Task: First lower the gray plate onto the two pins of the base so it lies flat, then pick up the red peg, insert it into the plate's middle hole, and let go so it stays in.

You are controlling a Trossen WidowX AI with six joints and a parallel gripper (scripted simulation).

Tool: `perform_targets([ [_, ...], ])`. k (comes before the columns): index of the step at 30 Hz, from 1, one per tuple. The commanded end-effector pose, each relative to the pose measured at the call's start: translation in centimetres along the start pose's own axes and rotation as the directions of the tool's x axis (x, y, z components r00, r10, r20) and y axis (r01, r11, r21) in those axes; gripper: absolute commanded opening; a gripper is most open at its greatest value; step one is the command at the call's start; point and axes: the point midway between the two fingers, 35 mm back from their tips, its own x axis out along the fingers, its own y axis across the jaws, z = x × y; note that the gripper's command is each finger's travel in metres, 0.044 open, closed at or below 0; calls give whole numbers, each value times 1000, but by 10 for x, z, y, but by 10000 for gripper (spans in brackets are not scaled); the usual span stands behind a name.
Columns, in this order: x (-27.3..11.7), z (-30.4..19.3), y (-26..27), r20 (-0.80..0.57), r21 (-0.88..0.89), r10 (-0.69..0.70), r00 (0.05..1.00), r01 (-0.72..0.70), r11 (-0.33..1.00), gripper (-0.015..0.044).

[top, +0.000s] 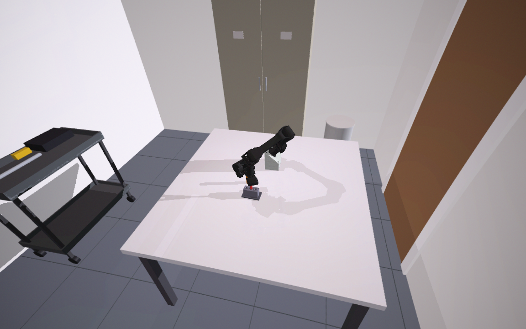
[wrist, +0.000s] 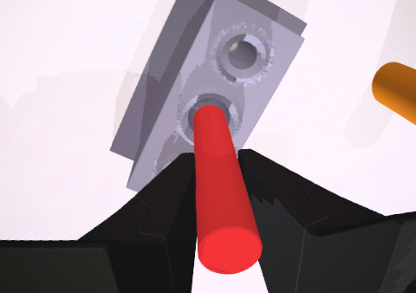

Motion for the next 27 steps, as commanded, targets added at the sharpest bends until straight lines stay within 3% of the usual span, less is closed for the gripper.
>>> perform_targets([
  [1, -1, 0, 0, 1, -1, 1, 1000, -1, 1000, 0],
  [22, 1, 0, 1, -1, -3, -2, 1000, 2, 1000, 0],
  [27, 1, 0, 1, -1, -3, -2, 1000, 2, 1000, 131],
])
